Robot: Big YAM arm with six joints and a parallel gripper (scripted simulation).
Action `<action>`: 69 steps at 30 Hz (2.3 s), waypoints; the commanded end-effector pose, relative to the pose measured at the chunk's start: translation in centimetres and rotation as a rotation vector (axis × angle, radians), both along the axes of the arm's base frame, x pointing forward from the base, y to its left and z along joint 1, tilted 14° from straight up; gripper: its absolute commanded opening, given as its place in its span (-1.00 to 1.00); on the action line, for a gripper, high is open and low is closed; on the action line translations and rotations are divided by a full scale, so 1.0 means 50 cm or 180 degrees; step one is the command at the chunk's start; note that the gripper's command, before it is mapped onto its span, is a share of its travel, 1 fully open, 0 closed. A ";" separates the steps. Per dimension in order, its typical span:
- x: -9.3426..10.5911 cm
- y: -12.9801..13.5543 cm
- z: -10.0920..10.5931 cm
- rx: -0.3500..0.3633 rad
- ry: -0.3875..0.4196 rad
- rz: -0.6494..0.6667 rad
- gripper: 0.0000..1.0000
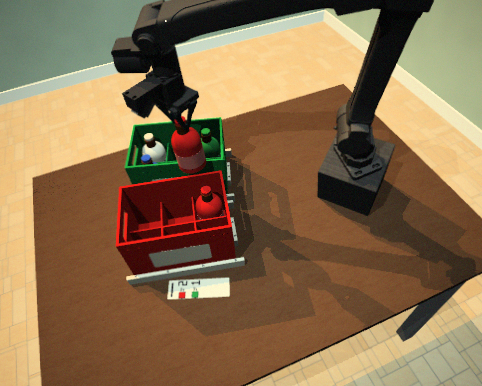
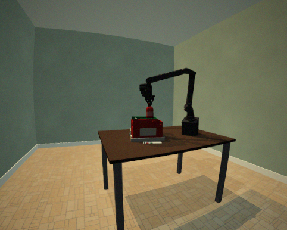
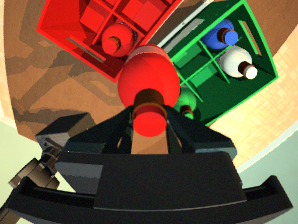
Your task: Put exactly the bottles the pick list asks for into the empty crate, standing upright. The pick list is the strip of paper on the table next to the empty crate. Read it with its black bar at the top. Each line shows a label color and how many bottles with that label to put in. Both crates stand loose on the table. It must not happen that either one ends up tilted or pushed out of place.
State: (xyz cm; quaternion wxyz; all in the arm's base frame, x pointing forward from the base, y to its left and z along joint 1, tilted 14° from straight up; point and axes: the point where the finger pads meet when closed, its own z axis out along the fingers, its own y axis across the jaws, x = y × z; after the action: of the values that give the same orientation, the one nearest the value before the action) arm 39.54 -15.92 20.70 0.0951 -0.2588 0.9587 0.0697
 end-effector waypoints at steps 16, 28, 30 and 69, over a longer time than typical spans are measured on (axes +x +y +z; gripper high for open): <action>0.094 0.031 0.094 -0.0110 -0.0228 -0.0035 -1.00; 0.120 0.060 0.111 -0.0115 -0.0250 -0.0035 -1.00; 0.124 0.067 0.118 -0.0113 -0.0270 -0.0034 -1.00; 0.183 0.119 0.146 -0.0103 -0.0286 -0.0061 -1.00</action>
State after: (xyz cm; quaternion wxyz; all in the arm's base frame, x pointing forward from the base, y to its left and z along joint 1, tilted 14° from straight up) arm 46.57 -9.59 23.23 0.0932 -0.2545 0.9603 0.0657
